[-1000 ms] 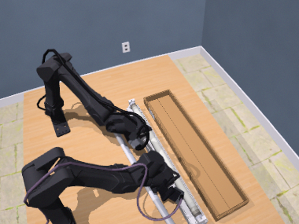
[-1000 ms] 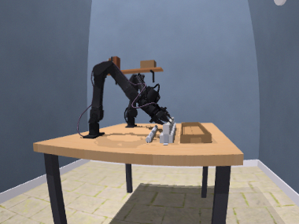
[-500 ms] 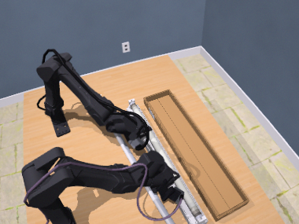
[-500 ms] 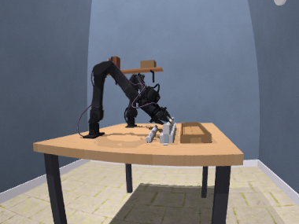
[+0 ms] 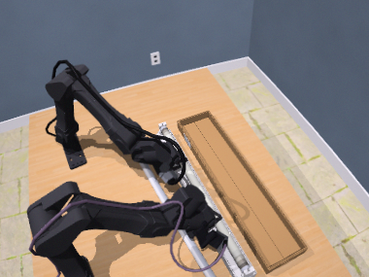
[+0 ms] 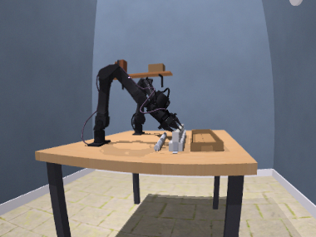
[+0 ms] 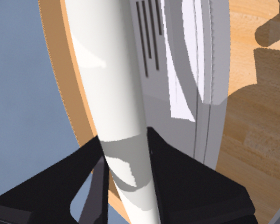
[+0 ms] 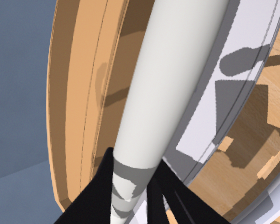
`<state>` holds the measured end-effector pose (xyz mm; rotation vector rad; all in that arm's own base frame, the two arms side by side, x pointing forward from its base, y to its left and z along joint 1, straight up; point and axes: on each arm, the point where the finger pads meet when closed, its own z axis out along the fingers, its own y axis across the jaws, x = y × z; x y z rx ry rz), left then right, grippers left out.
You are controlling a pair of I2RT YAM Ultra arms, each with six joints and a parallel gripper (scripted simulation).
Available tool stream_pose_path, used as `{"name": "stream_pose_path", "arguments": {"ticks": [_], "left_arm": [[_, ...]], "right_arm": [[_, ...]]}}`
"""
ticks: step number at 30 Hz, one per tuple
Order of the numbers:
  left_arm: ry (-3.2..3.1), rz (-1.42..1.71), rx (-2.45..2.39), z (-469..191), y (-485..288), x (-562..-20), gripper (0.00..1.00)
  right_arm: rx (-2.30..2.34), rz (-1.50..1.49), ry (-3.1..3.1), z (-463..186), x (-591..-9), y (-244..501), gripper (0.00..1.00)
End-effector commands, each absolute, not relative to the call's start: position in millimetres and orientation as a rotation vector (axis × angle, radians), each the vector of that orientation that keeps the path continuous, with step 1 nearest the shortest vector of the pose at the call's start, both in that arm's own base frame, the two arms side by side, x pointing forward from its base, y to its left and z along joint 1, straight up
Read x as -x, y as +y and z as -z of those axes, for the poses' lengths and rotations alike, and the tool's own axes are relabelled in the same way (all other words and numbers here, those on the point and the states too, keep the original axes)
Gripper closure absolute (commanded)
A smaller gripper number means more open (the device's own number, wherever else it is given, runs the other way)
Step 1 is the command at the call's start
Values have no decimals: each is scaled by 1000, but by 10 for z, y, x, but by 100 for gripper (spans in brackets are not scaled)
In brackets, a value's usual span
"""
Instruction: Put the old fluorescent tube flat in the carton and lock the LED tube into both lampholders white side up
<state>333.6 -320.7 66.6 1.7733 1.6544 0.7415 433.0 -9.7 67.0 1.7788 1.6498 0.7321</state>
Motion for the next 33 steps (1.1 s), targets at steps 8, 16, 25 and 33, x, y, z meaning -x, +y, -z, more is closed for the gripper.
{"name": "stream_pose_path", "arguments": {"ticks": [8, 16, 25, 33], "left_arm": [[1722, -676, -1827, -644, -3212, -3331, 89], [1776, -609, -1884, -655, -3206, -3316, 89], [1825, -545, -1931, -671, -3208, -3318, 89], [1872, -482, -1972, -695, -3216, -3336, 89]], "right_arm": [[-1842, -685, 1688, -659, -4358, -139, 89], [-1899, -626, 1736, -677, -4344, -143, 89], [-1946, -573, 1785, -698, -4352, -118, 89], [-1984, -522, 1833, -737, -4380, -98, 89]]}}
